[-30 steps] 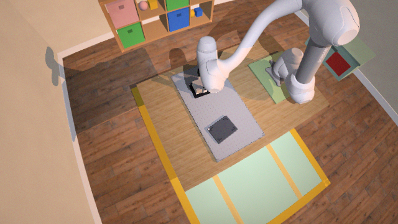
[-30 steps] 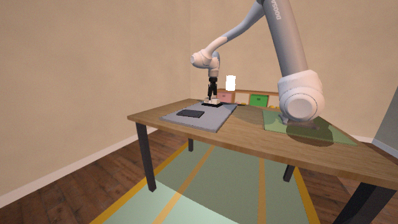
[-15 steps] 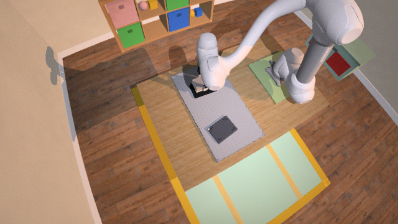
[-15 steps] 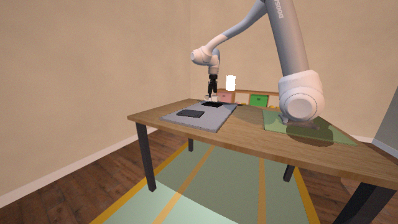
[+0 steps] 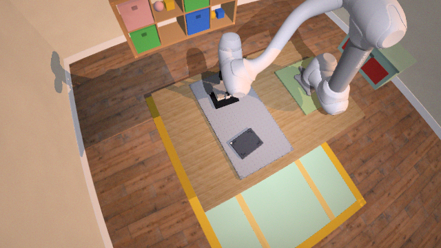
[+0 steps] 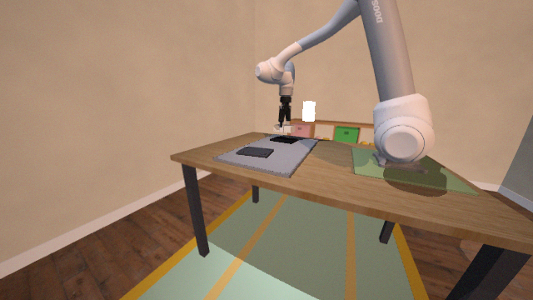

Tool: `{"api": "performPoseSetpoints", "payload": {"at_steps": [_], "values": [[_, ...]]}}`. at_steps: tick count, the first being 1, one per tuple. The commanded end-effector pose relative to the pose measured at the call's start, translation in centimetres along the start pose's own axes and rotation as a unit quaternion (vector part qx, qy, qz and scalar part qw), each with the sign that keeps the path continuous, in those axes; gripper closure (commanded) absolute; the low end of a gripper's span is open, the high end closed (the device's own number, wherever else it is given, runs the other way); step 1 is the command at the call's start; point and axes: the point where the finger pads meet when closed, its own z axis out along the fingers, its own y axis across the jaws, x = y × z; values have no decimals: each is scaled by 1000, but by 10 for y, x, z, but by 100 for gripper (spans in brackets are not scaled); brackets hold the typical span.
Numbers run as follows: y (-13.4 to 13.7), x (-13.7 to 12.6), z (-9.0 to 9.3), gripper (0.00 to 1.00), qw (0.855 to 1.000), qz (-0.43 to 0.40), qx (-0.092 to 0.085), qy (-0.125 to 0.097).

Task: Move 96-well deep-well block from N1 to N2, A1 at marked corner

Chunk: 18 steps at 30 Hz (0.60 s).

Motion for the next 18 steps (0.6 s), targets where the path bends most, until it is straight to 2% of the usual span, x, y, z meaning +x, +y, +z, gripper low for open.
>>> {"api": "performPoseSetpoints", "payload": {"at_steps": [1,10,18], "values": [[0,0,-3,100,1000,0,0,0],[0,0,-15,100,1000,0,0,0],[0,0,-15,100,1000,0,0,0]]}}
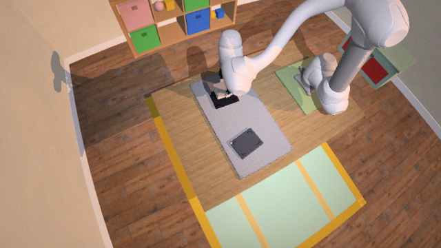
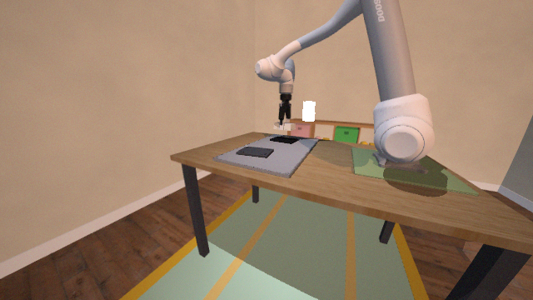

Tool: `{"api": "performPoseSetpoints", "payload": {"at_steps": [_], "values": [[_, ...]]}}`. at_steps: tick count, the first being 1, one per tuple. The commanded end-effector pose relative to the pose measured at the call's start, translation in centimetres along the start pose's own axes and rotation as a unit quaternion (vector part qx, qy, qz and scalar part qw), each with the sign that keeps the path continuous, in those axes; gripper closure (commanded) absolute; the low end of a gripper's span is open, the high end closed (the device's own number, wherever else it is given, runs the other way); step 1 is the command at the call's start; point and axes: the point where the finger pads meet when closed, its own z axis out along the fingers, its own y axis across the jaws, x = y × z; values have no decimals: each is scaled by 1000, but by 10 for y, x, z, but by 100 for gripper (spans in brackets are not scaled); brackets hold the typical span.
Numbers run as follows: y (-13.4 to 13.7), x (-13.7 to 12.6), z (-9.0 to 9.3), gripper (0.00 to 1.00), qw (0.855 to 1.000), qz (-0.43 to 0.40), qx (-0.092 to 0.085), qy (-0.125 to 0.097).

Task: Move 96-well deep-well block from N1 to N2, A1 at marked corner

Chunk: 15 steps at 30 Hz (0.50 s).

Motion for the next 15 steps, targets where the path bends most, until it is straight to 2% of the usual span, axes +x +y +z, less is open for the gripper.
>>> {"api": "performPoseSetpoints", "payload": {"at_steps": [1,9,15], "values": [[0,0,0,100,1000,0,0,0],[0,0,0,100,1000,0,0,0],[-20,0,0,100,995,-100,0,0]]}}
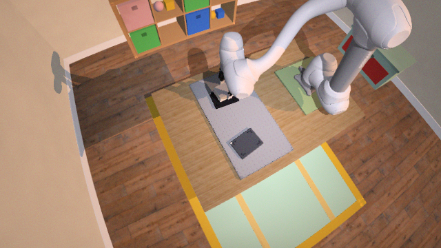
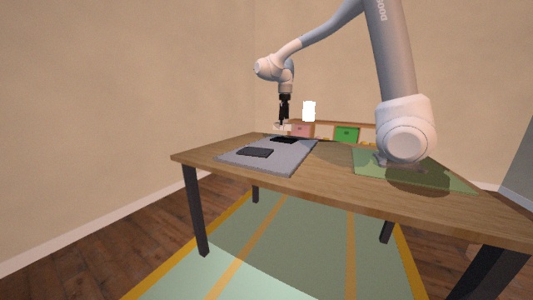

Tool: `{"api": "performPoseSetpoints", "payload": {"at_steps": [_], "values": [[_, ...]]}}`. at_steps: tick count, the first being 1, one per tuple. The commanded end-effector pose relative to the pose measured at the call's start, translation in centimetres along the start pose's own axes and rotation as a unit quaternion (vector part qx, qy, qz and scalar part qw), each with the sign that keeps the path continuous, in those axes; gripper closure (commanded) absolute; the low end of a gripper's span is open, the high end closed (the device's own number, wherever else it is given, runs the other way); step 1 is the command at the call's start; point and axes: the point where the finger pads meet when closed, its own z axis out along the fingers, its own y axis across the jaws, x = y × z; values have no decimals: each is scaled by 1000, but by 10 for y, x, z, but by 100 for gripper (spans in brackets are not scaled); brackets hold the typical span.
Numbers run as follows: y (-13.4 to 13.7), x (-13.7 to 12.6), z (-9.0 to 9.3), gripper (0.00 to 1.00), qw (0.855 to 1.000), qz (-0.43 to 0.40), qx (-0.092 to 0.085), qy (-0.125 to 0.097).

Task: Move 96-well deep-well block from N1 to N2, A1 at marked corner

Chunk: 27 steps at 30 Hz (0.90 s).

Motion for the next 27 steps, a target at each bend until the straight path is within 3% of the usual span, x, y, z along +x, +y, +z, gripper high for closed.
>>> {"api": "performPoseSetpoints", "payload": {"at_steps": [1,27], "values": [[-9,1,0,100,999,-49,1,1],[-82,11,0,100,999,-53,1,1]]}}
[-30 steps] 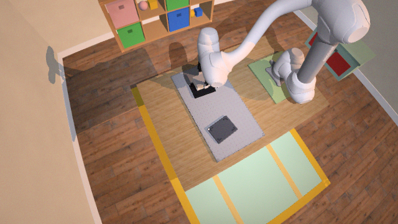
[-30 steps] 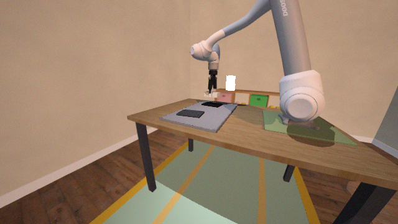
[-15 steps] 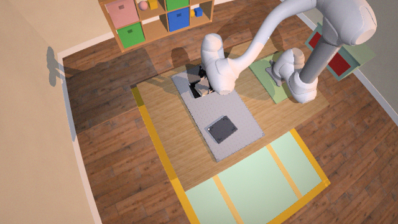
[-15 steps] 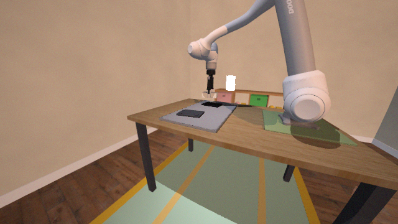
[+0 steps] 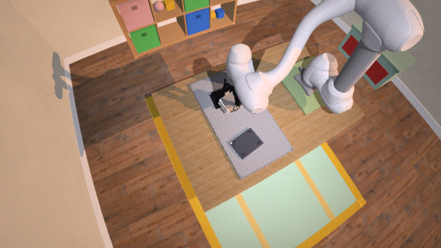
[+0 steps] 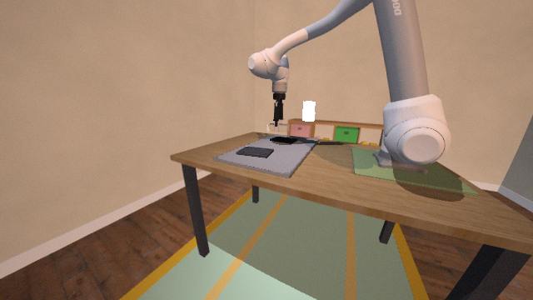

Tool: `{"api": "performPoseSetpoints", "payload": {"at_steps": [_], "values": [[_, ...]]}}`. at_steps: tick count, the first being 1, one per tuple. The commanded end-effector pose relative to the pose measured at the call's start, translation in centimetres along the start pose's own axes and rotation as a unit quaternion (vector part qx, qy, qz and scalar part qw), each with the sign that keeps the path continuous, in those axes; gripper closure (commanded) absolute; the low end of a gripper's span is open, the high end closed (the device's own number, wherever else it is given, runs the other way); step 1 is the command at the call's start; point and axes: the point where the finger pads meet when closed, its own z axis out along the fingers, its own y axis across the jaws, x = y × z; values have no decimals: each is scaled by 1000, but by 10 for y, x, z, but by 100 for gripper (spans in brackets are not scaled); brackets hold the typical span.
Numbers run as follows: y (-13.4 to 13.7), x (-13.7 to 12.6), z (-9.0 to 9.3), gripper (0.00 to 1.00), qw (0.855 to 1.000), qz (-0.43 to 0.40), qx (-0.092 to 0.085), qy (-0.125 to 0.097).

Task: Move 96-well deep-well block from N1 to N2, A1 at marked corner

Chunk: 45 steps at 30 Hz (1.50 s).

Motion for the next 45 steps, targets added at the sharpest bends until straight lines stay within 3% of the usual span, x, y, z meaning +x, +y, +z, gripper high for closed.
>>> {"api": "performPoseSetpoints", "payload": {"at_steps": [1,45], "values": [[-7,2,0,100,1000,0,0,0],[-134,33,0,100,1000,0,0,0]]}}
